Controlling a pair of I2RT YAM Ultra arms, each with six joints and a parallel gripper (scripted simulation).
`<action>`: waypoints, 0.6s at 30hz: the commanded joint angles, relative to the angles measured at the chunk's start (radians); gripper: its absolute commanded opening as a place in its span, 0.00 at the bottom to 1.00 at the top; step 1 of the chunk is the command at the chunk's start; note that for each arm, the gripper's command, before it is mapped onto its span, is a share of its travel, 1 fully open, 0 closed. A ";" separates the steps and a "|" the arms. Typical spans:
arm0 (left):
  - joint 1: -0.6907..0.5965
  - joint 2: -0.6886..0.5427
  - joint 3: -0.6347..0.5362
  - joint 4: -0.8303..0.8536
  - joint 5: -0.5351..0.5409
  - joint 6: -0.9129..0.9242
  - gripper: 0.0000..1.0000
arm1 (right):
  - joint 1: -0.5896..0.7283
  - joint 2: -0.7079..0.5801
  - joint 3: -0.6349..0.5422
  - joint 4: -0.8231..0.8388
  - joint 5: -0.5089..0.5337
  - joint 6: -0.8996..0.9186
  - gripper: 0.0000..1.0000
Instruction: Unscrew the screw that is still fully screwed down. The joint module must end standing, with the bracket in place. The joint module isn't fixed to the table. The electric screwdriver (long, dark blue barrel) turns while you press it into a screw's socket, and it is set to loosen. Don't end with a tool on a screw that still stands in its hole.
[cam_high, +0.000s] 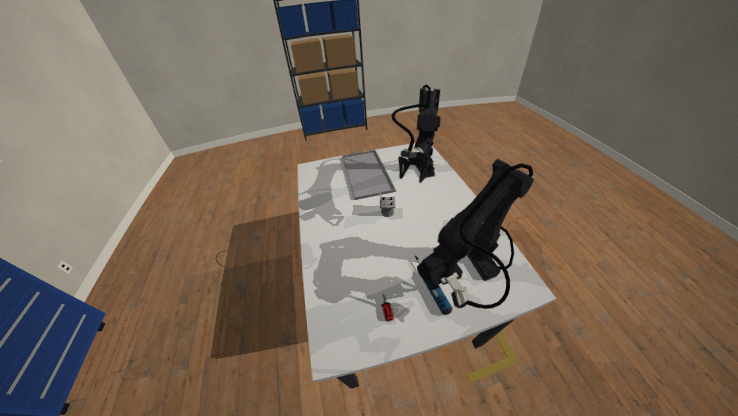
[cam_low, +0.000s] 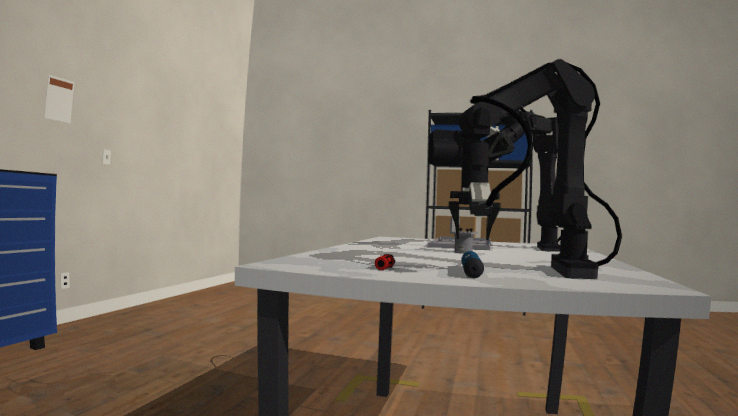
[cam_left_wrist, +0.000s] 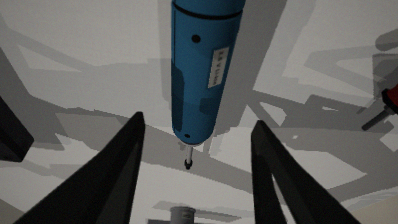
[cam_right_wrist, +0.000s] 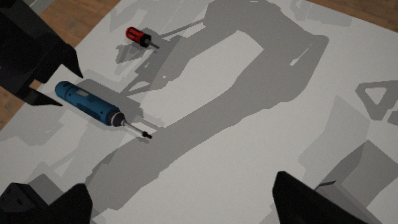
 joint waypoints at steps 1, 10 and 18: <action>0.001 -0.003 0.008 -0.007 -0.001 0.004 0.65 | -0.023 0.002 0.067 -0.035 -0.090 -0.042 0.86; 0.001 -0.003 0.008 -0.007 -0.001 0.004 0.65 | -0.029 -0.001 0.118 -0.070 -0.152 -0.061 0.86; 0.001 -0.003 0.008 -0.007 -0.001 0.004 0.65 | -0.029 0.000 0.120 -0.072 -0.153 -0.061 0.86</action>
